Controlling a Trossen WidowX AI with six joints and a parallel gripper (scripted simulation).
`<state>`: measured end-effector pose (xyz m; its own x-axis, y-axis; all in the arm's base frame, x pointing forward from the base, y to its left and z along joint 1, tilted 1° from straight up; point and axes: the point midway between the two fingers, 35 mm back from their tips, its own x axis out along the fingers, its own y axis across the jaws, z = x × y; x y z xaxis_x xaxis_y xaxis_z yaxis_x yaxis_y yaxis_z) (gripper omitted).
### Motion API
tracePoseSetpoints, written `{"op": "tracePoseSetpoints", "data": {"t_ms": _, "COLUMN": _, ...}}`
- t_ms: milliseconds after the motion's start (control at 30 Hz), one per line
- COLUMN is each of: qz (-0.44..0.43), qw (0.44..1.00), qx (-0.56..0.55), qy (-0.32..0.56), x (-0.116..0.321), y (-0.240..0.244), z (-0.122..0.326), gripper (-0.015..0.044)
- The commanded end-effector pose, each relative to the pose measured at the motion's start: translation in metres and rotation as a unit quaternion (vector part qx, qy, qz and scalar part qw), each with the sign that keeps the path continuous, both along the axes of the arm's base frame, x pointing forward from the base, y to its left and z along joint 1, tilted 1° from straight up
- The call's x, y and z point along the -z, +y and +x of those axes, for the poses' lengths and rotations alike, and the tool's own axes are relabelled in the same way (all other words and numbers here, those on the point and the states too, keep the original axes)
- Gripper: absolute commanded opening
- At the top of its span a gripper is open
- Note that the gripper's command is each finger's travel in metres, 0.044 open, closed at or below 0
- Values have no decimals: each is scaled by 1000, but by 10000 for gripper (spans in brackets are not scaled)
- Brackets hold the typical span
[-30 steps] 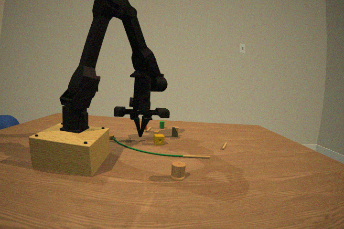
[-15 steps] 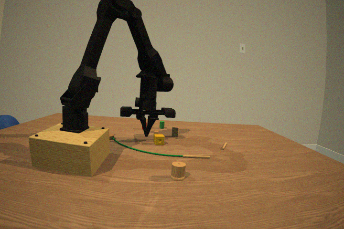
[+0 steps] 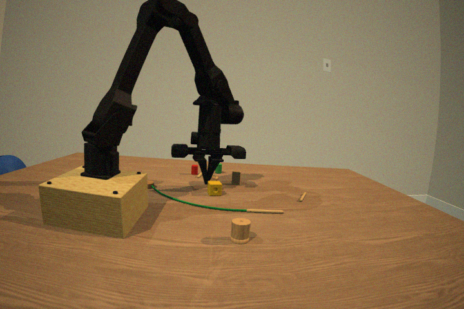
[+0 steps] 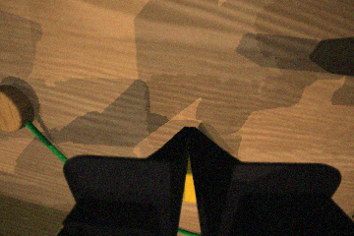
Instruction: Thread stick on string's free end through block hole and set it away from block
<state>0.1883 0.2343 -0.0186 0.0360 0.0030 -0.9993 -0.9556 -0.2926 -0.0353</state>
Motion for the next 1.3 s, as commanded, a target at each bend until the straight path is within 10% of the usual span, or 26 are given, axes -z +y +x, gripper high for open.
{"op": "tracePoseSetpoints", "data": {"t_ms": 0, "qz": -1, "qw": 1000, "qx": -1, "qy": 2, "x": 1, "y": 1, "z": 5, "gripper": 0}}
{"op": "tracePoseSetpoints", "data": {"t_ms": 1033, "qz": 1, "qw": 1000, "qx": 1, "qy": -3, "x": -42, "y": 9, "z": 40, "gripper": 0}}
{"op": "tracePoseSetpoints", "data": {"t_ms": 1267, "qz": 13, "qw": 925, "qx": 381, "qy": -2, "x": -46, "y": -54, "z": 82, "gripper": 184}}
